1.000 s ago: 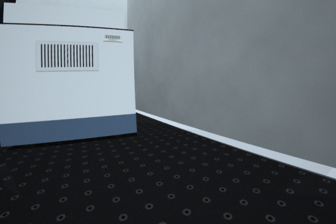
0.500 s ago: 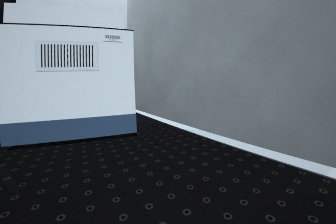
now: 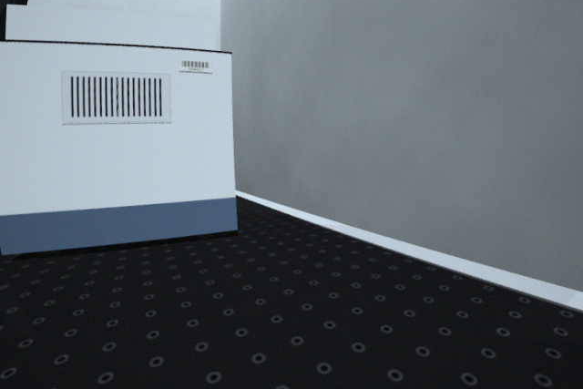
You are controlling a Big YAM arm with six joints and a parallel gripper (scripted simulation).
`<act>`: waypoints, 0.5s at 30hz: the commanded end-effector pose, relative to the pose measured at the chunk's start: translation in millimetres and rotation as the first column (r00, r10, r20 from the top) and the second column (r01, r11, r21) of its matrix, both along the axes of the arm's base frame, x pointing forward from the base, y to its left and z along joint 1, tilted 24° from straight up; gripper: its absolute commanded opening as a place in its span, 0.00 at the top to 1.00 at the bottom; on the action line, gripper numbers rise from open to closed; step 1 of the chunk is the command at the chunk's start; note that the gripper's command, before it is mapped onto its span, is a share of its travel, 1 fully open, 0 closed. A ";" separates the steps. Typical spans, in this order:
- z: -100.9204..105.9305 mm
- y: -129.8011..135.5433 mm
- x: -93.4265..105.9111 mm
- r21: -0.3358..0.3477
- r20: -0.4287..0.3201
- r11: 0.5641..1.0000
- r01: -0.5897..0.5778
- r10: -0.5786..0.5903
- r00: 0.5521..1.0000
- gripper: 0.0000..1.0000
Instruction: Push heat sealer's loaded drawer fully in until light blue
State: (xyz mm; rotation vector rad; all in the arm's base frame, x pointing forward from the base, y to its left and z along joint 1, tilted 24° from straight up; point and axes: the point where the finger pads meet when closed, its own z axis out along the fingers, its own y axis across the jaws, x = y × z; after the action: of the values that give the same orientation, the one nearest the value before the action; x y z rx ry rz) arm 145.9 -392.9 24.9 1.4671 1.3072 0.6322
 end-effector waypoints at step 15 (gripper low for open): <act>7.2 1.1 -12.3 -0.015 -0.002 1.000 0.006 -0.006 1.000 0.70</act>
State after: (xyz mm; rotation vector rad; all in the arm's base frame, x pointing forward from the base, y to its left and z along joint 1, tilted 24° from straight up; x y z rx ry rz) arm 141.5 -390.6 24.3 1.4753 1.3002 0.6466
